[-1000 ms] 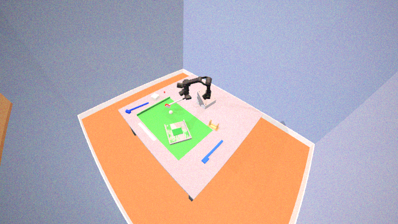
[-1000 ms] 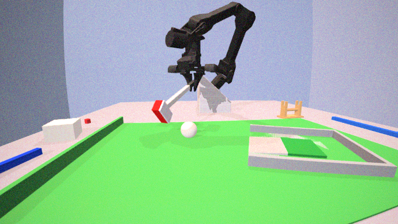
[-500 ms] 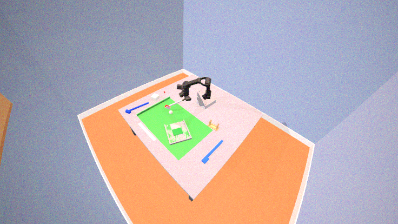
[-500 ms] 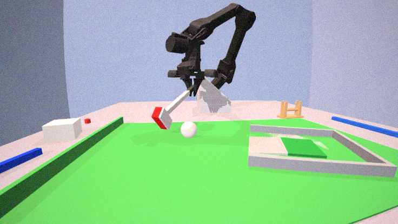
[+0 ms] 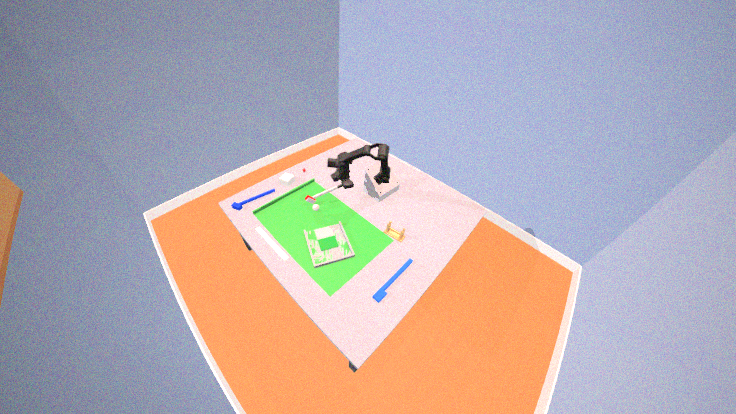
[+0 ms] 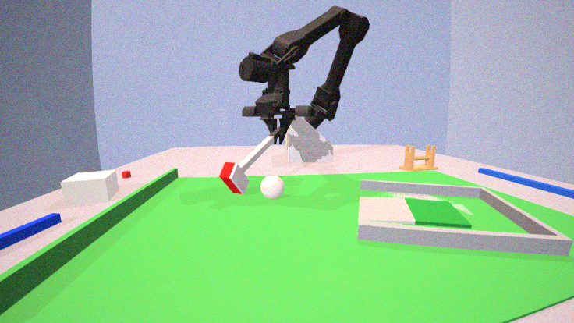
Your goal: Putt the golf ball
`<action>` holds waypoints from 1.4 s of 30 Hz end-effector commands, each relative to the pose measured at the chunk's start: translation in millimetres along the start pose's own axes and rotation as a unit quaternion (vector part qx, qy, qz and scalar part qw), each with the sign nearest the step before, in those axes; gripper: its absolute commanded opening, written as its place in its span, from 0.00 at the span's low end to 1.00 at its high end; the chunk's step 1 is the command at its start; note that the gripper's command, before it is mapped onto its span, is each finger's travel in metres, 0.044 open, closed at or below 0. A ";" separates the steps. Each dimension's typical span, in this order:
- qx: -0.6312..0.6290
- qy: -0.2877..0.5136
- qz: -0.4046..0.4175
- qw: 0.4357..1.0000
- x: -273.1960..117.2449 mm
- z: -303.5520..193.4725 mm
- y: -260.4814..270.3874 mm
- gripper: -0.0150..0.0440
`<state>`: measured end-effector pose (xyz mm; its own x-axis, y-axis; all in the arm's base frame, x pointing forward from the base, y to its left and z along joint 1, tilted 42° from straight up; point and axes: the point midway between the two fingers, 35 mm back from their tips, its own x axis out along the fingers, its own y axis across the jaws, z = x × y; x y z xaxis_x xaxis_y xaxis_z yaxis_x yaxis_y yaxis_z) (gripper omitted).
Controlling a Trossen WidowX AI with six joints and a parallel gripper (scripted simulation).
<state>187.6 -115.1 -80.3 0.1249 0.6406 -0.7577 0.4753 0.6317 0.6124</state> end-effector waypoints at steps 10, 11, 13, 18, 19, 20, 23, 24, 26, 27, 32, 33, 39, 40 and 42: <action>0.001 -0.002 0.001 1.000 1.2 0.7 -18.8 0.25; 0.001 -0.003 0.001 1.000 1.7 0.6 -22.9 0.25; 0.002 -0.003 0.002 1.000 2.6 0.4 -28.8 0.25; 0.002 -0.003 0.002 1.000 2.7 0.3 -29.6 0.25; 0.002 -0.003 0.002 1.000 2.7 0.3 -29.6 0.25; 0.002 -0.003 0.002 1.000 2.7 0.3 -29.6 0.25; 0.004 -0.001 0.005 1.000 3.6 -1.6 -26.6 0.25; 0.004 -0.001 0.005 1.000 3.6 -1.6 -26.6 0.25; 0.005 -0.001 0.003 1.000 2.5 0.8 -18.2 0.25; 0.005 -0.002 0.001 1.000 1.4 3.4 -7.4 0.25; 0.004 -0.005 0.000 1.000 -0.6 8.4 61.7 0.25; 0.004 -0.005 0.001 1.000 -0.1 7.1 75.8 0.25; 0.001 -0.002 0.007 1.000 2.1 0.4 110.3 0.25; 0.001 -0.002 0.007 1.000 2.1 0.4 110.3 0.25; 0.001 -0.002 0.007 1.000 2.1 0.4 110.3 0.25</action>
<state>240.9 -51.5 -18.8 0.1343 0.6393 -0.7571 0.4638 0.6346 0.6181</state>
